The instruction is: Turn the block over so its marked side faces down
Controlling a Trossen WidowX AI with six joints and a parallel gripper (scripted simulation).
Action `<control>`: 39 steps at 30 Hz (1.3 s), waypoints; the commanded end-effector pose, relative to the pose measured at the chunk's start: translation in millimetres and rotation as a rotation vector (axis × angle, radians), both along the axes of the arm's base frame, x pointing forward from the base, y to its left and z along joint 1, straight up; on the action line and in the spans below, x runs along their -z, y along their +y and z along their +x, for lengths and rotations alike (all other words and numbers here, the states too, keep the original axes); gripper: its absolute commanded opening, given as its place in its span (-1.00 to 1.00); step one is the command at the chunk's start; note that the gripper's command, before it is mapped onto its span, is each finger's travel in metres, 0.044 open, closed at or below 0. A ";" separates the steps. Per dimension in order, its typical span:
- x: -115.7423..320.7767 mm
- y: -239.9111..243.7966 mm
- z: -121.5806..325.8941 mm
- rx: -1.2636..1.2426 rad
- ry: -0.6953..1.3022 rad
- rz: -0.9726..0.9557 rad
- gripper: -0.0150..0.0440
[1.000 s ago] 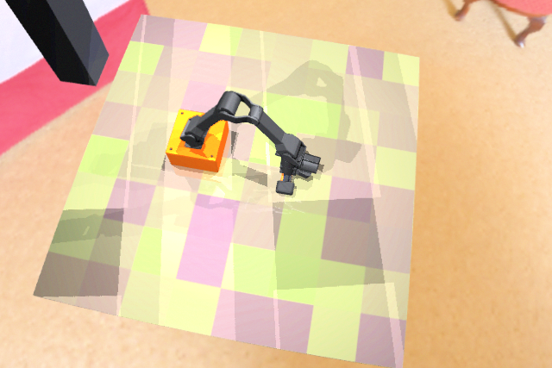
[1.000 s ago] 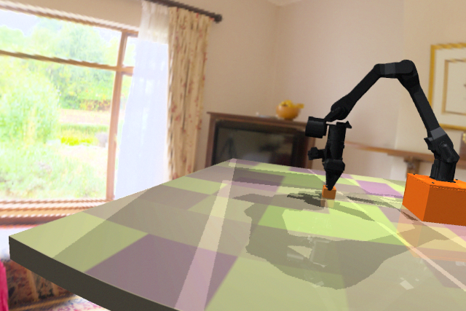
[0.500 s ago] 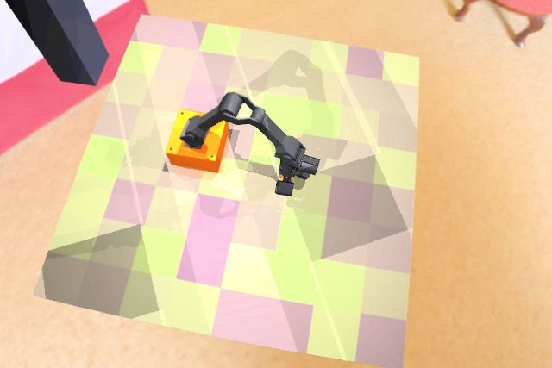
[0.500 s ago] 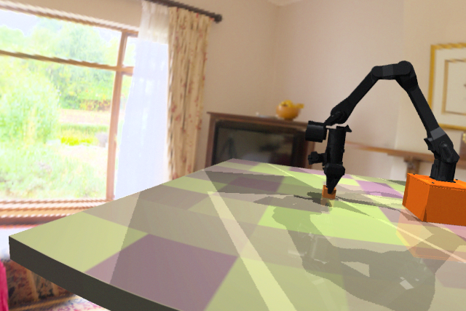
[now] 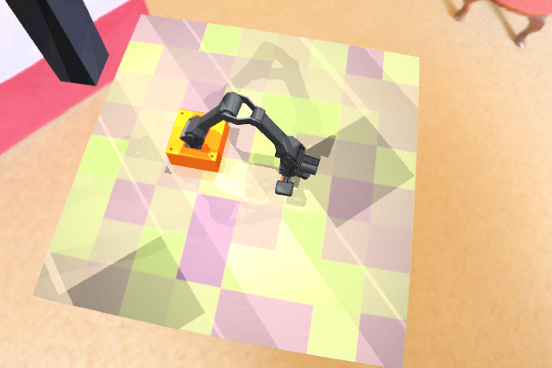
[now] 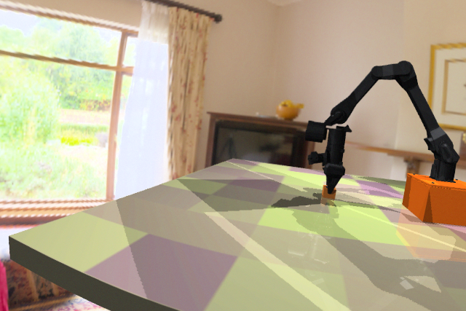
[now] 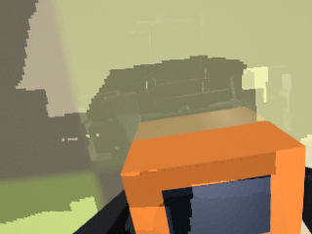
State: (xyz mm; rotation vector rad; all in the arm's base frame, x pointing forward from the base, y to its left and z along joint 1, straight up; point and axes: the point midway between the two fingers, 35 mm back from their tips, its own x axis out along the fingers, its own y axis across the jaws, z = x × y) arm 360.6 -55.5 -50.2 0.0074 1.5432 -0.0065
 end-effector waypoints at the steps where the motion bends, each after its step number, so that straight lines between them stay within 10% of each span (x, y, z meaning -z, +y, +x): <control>1: 2.0 -0.1 -1.5 0.002 0.006 -0.001 0.04; 9: -26.8 -0.2 -1.9 0.002 0.006 -0.001 -0.49; 39: -15.0 -1.2 -1.4 0.008 -0.393 -0.001 -0.49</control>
